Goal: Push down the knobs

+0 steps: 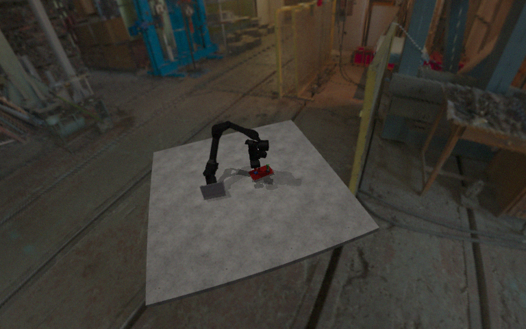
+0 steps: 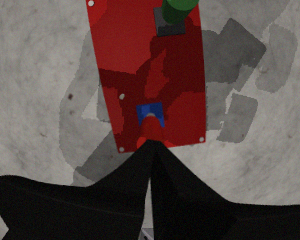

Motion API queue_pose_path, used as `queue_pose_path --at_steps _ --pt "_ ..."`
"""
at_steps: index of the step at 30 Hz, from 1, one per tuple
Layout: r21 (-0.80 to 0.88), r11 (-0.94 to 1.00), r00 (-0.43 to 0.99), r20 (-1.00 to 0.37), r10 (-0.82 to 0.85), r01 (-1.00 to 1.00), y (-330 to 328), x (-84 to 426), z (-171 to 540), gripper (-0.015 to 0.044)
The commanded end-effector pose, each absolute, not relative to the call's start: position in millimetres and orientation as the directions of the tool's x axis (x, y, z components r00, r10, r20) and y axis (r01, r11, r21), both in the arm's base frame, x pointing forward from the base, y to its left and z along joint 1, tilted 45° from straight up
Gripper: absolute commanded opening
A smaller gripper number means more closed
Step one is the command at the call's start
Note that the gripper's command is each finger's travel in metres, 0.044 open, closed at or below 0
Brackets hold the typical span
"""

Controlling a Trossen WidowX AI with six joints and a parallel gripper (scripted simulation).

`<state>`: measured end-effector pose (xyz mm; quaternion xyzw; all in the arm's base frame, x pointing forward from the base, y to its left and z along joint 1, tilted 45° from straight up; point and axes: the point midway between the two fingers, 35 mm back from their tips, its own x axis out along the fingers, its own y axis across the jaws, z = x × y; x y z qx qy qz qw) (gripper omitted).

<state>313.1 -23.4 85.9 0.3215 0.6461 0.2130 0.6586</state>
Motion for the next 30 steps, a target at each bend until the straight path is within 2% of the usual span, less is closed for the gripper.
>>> queue_pose_path --at_steps 1,30 --pt "0.701 0.700 0.079 -0.712 0.698 0.136 -22.7 313.6 86.8 0.0000" --pt "0.701 0.700 0.079 -0.712 0.698 0.136 -19.2 314.0 83.2 0.0000"
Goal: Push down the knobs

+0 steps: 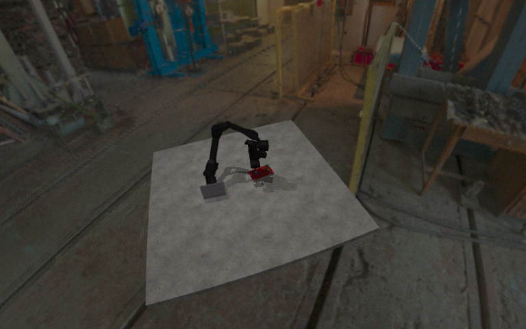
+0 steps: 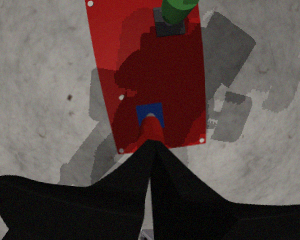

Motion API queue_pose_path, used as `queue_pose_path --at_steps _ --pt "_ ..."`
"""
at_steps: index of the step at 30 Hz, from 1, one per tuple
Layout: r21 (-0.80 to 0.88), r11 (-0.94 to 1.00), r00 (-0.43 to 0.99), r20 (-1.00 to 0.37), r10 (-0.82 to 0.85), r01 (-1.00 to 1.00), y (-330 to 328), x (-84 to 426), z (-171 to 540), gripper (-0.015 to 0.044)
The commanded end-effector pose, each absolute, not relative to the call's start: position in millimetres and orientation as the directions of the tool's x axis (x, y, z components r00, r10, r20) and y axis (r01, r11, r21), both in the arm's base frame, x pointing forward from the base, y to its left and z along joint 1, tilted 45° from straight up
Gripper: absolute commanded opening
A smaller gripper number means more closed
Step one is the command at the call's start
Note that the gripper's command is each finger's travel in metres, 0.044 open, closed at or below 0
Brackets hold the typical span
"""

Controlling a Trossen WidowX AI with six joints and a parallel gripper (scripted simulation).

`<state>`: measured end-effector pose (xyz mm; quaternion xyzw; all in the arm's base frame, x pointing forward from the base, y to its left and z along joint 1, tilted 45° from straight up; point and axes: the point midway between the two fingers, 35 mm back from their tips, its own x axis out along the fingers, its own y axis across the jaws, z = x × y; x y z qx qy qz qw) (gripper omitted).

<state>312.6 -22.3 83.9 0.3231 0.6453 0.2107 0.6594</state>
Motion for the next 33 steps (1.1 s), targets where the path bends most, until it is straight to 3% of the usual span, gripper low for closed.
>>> queue_pose_path --at_steps 1,33 --pt "0.701 0.700 0.079 -0.712 0.698 0.136 -18.9 314.0 82.9 0.0000" --pt "0.701 0.700 0.079 -0.712 0.698 0.136 -11.3 314.9 75.3 0.0000"
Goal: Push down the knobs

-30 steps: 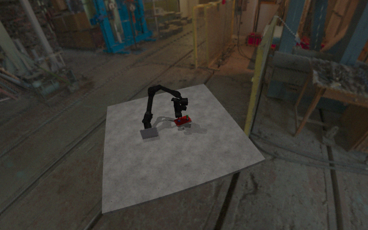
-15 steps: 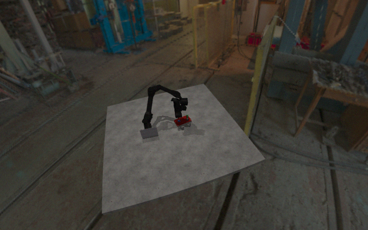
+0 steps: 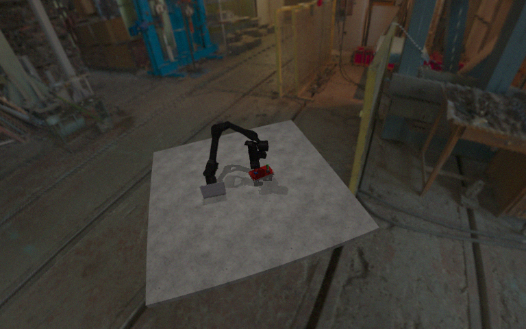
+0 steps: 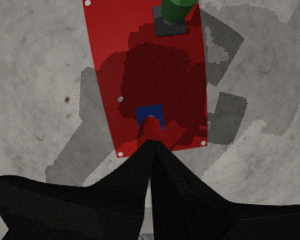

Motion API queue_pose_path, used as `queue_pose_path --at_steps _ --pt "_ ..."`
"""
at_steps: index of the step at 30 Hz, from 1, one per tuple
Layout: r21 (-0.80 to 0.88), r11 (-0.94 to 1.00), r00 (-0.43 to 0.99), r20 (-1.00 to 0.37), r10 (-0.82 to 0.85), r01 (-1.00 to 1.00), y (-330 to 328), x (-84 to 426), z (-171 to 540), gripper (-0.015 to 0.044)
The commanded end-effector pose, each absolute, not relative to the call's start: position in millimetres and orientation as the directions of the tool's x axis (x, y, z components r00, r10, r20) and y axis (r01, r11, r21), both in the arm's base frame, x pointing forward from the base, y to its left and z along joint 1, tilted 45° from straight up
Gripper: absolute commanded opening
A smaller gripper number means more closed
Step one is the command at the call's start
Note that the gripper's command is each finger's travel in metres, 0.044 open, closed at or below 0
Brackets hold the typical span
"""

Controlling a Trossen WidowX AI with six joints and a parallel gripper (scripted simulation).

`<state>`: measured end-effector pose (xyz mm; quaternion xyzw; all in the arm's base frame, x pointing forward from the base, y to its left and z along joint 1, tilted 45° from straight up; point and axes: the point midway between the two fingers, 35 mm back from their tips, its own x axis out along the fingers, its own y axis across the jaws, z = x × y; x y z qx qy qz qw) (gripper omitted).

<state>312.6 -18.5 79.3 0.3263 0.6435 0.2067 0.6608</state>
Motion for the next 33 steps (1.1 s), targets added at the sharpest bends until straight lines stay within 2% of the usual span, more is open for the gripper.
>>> queue_pose_path --at_steps 1,33 --pt "0.701 0.700 0.079 -0.712 0.698 0.136 -10.7 315.0 74.7 0.0000" --pt "0.701 0.700 0.080 -0.712 0.698 0.136 -7.8 315.3 71.8 0.0000"
